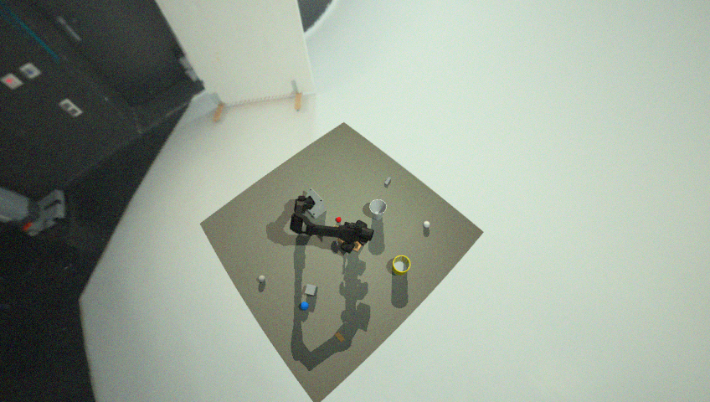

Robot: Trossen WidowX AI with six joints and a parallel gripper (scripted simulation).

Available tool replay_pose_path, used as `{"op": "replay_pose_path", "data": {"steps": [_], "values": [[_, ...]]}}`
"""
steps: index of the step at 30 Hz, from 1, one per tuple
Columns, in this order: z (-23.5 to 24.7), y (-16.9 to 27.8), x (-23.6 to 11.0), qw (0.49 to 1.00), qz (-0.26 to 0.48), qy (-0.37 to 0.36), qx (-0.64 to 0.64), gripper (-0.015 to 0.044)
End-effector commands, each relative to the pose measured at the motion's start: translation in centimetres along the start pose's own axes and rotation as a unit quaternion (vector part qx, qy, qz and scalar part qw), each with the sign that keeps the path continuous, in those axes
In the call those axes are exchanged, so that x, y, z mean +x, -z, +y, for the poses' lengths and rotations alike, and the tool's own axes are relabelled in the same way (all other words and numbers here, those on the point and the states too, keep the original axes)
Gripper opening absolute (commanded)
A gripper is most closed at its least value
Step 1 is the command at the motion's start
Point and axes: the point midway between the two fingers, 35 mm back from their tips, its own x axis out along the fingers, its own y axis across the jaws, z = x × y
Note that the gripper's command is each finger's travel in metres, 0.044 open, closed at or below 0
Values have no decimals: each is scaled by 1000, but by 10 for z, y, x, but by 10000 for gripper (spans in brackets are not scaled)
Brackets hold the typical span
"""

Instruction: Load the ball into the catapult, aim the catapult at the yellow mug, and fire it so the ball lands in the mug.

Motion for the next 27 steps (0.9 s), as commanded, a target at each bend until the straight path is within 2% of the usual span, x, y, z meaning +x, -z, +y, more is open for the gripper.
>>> {"op": "replay_pose_path", "data": {"steps": [1,13,15,17,22,27], "values": [[0,-1,-2,1000,-2,0,1,26],[0,-1,-2,1000,-2,0,1,341],[0,-2,-11,1000,-2,-1,1,394],[1,-4,-36,1000,-2,-2,0,440],[1,0,-99,1000,-1,-2,-1,440],[3,-2,-90,1000,-6,0,-4,440]]}}
